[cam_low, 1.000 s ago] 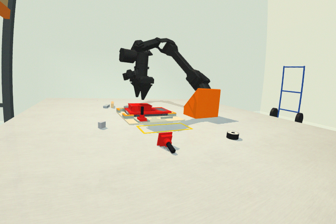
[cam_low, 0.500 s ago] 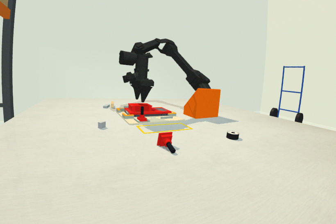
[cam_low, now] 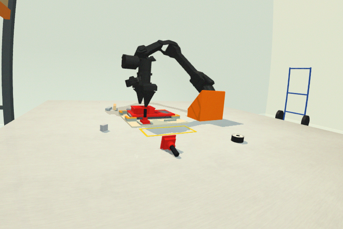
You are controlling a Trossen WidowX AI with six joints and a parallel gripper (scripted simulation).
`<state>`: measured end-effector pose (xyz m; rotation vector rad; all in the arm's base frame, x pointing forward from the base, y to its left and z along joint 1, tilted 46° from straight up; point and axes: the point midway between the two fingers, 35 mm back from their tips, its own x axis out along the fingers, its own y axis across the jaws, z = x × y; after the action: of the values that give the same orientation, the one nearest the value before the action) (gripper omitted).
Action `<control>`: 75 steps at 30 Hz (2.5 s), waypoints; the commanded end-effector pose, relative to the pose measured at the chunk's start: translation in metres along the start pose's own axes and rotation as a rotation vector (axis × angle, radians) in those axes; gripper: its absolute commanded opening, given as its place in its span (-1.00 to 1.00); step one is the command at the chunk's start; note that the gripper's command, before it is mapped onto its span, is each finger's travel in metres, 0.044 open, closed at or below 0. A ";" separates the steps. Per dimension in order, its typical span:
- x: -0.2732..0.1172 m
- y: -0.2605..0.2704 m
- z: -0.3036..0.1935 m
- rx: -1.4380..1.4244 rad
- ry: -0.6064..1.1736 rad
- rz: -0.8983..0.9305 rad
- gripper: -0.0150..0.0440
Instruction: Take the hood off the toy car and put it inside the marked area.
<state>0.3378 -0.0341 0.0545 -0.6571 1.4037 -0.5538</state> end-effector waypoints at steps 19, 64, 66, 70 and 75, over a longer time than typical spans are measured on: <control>0.012 0.000 -0.001 -0.007 0.004 -0.006 1.00; 0.017 0.000 -0.001 -0.001 0.002 -0.001 -0.20; 0.016 0.000 -0.001 -0.002 0.002 -0.001 -0.38; 0.014 0.000 -0.001 -0.002 0.002 -0.001 -0.49; 0.010 0.000 -0.001 -0.002 0.002 0.000 -0.49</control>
<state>0.3378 -0.0433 0.0449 -0.6644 1.4088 -0.5519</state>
